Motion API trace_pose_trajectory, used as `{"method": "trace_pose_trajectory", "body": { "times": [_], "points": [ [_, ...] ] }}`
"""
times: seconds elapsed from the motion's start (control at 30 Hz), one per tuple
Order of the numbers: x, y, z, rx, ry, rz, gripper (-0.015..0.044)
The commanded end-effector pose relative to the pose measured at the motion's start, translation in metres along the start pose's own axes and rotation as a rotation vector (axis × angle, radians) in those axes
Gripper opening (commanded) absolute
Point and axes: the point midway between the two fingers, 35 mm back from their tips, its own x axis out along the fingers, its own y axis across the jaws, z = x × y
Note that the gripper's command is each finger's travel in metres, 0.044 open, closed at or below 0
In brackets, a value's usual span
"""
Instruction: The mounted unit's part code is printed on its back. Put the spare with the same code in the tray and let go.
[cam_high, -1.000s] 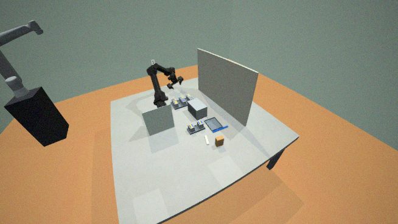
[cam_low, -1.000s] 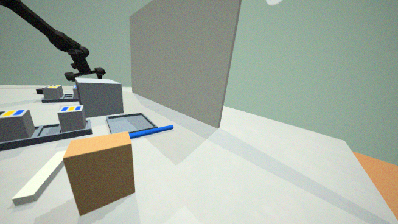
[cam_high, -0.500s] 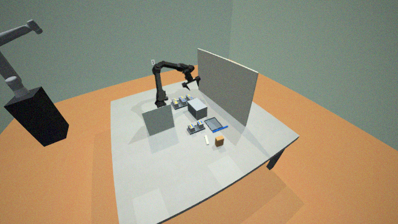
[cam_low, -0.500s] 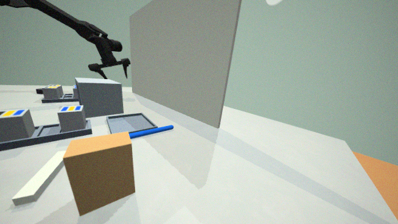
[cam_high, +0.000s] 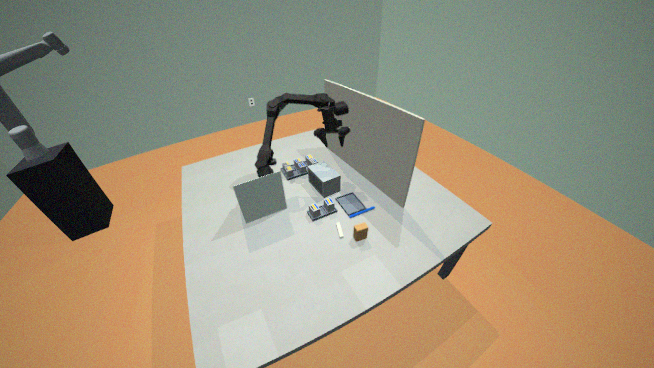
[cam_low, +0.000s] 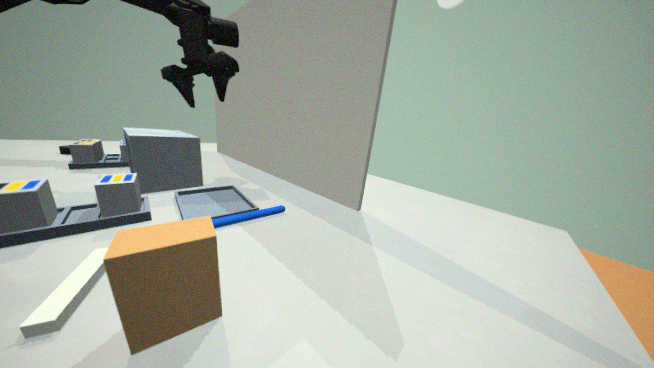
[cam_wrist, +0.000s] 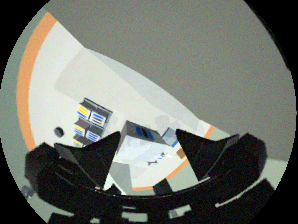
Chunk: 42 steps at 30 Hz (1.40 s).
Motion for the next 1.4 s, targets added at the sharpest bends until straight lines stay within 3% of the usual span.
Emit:
{"method": "trace_pose_trajectory", "body": {
  "times": [0.0,0.13,0.37,0.57,1.37],
  "points": [
    [-0.008,-0.038,-0.039,0.313,0.008,0.139,0.0440],
    [-0.014,-0.060,-0.063,0.525,-0.001,0.244,0.0440],
    [-0.012,-0.060,-0.063,0.525,-0.001,0.244,0.0440],
    [0.042,-0.047,-0.059,0.525,-0.003,0.247,0.0440],
    [0.053,-0.044,-0.058,0.525,-0.003,0.247,0.0440]
  ]
}}
